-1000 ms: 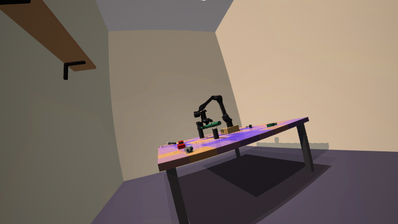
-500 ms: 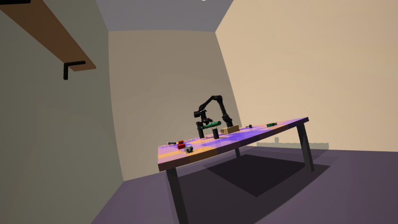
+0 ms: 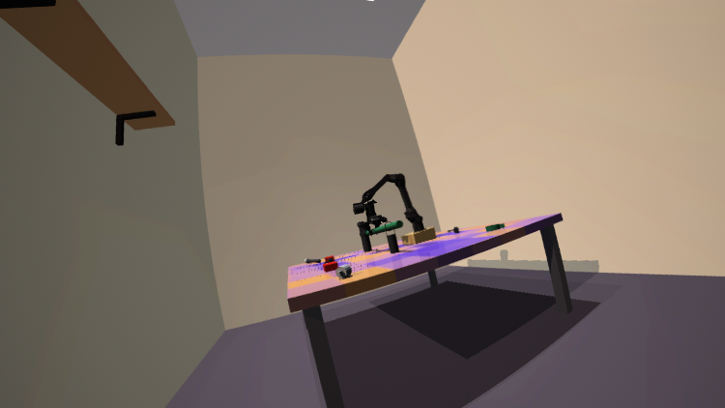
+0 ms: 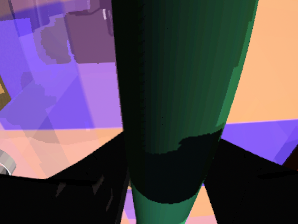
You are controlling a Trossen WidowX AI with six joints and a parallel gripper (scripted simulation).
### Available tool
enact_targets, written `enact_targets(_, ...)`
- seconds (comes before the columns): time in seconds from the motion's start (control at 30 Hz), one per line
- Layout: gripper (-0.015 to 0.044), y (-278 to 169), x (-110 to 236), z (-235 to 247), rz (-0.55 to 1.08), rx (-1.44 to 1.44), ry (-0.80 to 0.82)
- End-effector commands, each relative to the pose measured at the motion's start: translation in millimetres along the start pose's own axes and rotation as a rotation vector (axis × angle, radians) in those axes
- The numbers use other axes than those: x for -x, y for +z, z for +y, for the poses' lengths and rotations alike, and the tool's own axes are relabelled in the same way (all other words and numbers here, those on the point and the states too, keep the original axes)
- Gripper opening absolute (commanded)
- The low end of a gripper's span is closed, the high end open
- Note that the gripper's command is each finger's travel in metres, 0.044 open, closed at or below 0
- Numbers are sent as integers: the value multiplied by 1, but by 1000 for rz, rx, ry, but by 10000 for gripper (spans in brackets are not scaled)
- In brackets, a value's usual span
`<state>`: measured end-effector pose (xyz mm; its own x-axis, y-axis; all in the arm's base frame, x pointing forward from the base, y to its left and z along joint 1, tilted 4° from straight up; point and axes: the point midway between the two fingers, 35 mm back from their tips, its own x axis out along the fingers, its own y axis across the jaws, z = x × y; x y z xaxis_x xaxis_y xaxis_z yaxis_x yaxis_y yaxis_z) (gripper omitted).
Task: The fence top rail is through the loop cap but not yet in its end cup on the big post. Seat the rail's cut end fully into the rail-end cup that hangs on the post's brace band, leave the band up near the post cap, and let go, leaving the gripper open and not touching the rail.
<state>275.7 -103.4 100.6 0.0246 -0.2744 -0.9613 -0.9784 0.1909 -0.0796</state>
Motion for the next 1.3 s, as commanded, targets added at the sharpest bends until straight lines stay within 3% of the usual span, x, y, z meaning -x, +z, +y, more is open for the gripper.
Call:
enact_targets(0.0, 0, -4, 1, -1, 13, 2, -2)
enact_targets(1.27, 0, -17, 3, 0, 0, 0, 0)
